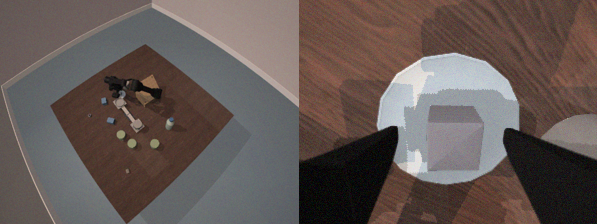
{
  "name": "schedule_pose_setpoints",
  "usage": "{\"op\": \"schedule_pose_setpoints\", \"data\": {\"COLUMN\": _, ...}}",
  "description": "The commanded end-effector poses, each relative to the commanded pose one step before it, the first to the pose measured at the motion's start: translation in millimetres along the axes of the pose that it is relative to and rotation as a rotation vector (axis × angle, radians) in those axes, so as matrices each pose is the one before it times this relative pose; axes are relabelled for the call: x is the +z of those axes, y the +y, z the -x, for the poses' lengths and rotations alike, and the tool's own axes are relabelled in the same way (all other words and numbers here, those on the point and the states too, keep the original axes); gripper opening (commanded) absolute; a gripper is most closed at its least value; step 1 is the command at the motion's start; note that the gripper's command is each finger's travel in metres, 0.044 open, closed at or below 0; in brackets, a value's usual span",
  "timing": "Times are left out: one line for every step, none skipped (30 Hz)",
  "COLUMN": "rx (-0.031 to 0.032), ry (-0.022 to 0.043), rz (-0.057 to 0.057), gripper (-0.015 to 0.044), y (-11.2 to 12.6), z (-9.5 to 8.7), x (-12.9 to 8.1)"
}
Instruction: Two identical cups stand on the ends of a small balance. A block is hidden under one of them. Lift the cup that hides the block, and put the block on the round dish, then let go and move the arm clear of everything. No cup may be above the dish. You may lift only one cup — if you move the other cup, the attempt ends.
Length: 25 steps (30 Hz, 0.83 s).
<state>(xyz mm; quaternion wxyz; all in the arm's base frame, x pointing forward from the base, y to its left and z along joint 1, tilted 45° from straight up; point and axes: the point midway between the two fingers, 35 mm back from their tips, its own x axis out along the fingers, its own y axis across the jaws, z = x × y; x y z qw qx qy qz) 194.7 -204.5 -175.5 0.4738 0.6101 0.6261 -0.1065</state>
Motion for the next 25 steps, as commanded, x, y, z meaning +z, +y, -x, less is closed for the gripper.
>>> {"op": "schedule_pose_setpoints", "data": {"rx": -0.01026, "ry": -0.00160, "rz": -0.0018, "gripper": 0.0440, "y": 2.53, "z": 9.52, "x": 1.84}}
{"op": "schedule_pose_setpoints", "data": {"rx": -0.00265, "ry": 0.00009, "rz": -0.0018, "gripper": 0.0440, "y": 0.58, "z": 11.70, "x": 0.49}}
{"op": "schedule_pose_setpoints", "data": {"rx": 0.00564, "ry": 0.00170, "rz": -0.0007, "gripper": 0.0440, "y": -1.57, "z": 14.28, "x": -0.96}}
{"op": "schedule_pose_setpoints", "data": {"rx": 0.00484, "ry": 0.00151, "rz": -0.0005, "gripper": 0.0440, "y": -1.33, "z": 11.73, "x": -1.28}}
{"op": "schedule_pose_setpoints", "data": {"rx": 0.00301, "ry": 0.00096, "rz": -0.0002, "gripper": 0.0440, "y": -0.81, "z": 7.07, "x": -0.99}}
{"op": "schedule_pose_setpoints", "data": {"rx": 0.00102, "ry": 0.00033, "rz": -0.0001, "gripper": 0.0440, "y": -0.27, "z": 2.36, "x": -0.37}}
{"op": "schedule_pose_setpoints", "data": {"rx": 0.00000, "ry": 0.00000, "rz": 0.0000, "gripper": 0.0440, "y": 0.00, "z": 0.00, "x": 0.00}}
{"op": "schedule_pose_setpoints", "data": {"rx": 0.00000, "ry": 0.00000, "rz": 0.0000, "gripper": 0.0440, "y": 0.00, "z": 0.00, "x": 0.00}}
{"op": "schedule_pose_setpoints", "data": {"rx": 0.00000, "ry": 0.00000, "rz": 0.0000, "gripper": 0.0440, "y": 0.00, "z": 0.00, "x": 0.00}}
{"op": "schedule_pose_setpoints", "data": {"rx": 0.00011, "ry": -0.00054, "rz": -0.0002, "gripper": 0.0440, "y": -0.01, "z": 2.45, "x": 0.05}}
{"op": "schedule_pose_setpoints", "data": {"rx": 0.00034, "ry": -0.00160, "rz": -0.0007, "gripper": 0.0440, "y": -0.04, "z": 7.37, "x": 0.03}}
{"op": "schedule_pose_setpoints", "data": {"rx": 0.00060, "ry": -0.00256, "rz": -0.0012, "gripper": 0.0440, "y": -0.14, "z": 12.35, "x": -0.33}}
{"op": "schedule_pose_setpoints", "data": {"rx": 0.00063, "ry": -0.00243, "rz": -0.0012, "gripper": 0.0440, "y": -0.21, "z": 12.41, "x": -0.81}}
{"op": "schedule_pose_setpoints", "data": {"rx": 0.00040, "ry": -0.00139, "rz": -0.0007, "gripper": 0.0440, "y": -0.16, "z": 7.47, "x": -0.71}}
{"op": "schedule_pose_setpoints", "data": {"rx": 0.00014, "ry": -0.00045, "rz": -0.0002, "gripper": 0.0440, "y": -0.06, "z": 2.49, "x": -0.28}}
{"op": "schedule_pose_setpoints", "data": {"rx": 0.00000, "ry": 0.00000, "rz": 0.0000, "gripper": 0.0440, "y": 0.00, "z": 0.00, "x": 0.00}}
{"op": "schedule_pose_setpoints", "data": {"rx": 0.00000, "ry": 0.00000, "rz": 0.0000, "gripper": 0.0440, "y": 0.00, "z": 0.00, "x": 0.00}}
{"op": "schedule_pose_setpoints", "data": {"rx": 0.00000, "ry": 0.00000, "rz": 0.0000, "gripper": 0.0440, "y": 0.00, "z": 0.00, "x": 0.00}}
{"op": "schedule_pose_setpoints", "data": {"rx": 0.00000, "ry": 0.00000, "rz": 0.0000, "gripper": 0.0440, "y": 0.00, "z": 0.00, "x": 0.00}}
{"op": "schedule_pose_setpoints", "data": {"rx": 0.00000, "ry": 0.00000, "rz": 0.0000, "gripper": 0.0440, "y": 0.00, "z": 0.00, "x": 0.00}}
{"op": "schedule_pose_setpoints", "data": {"rx": 0.00000, "ry": 0.00000, "rz": 0.0000, "gripper": 0.0440, "y": 0.00, "z": 0.00, "x": 0.00}}
{"op": "schedule_pose_setpoints", "data": {"rx": 0.00000, "ry": 0.00000, "rz": 0.0000, "gripper": 0.0440, "y": 0.00, "z": 0.00, "x": 0.00}}
{"op": "schedule_pose_setpoints", "data": {"rx": 0.00000, "ry": 0.00000, "rz": 0.0000, "gripper": 0.0440, "y": 0.00, "z": 0.00, "x": 0.00}}
{"op": "schedule_pose_setpoints", "data": {"rx": 0.00000, "ry": 0.00000, "rz": 0.0000, "gripper": 0.0440, "y": 0.00, "z": 0.00, "x": 0.00}}
{"op": "schedule_pose_setpoints", "data": {"rx": 0.00000, "ry": 0.00000, "rz": 0.0000, "gripper": 0.0440, "y": 0.00, "z": 0.00, "x": 0.00}}
